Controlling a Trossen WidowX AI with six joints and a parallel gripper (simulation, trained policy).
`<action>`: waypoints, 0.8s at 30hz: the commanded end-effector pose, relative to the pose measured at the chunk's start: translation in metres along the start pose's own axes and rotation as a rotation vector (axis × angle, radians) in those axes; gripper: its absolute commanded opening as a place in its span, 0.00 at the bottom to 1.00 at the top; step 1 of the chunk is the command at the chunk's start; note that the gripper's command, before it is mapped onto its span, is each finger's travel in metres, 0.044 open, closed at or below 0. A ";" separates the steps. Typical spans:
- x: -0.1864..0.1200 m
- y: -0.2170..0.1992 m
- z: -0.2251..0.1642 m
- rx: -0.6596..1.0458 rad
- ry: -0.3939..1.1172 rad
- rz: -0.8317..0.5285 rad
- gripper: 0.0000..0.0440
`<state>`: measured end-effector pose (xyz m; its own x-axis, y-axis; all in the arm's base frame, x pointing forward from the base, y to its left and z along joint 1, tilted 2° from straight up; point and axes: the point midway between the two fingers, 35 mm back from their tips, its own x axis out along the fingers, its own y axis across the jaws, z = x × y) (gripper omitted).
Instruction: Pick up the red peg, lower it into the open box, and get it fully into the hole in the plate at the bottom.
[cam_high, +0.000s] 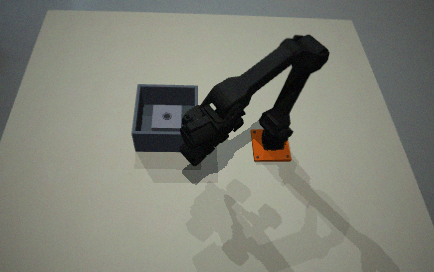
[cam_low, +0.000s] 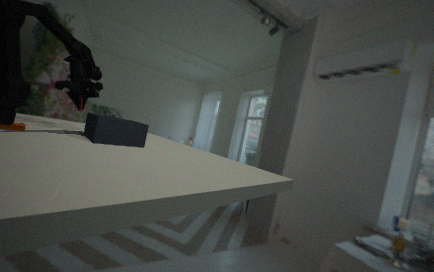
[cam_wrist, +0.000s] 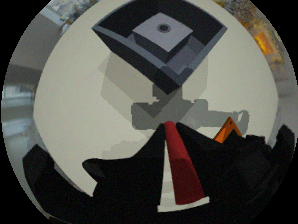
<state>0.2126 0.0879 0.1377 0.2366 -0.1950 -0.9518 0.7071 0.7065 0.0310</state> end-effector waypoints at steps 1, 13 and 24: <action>-0.005 0.001 0.017 0.041 -0.035 0.004 0.00; -0.005 0.000 0.077 0.178 -0.125 0.005 0.00; 0.017 -0.005 0.127 0.219 -0.168 -0.014 0.00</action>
<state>0.2894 0.0041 0.1609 0.3162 -0.3164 -0.8944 0.8329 0.5440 0.1020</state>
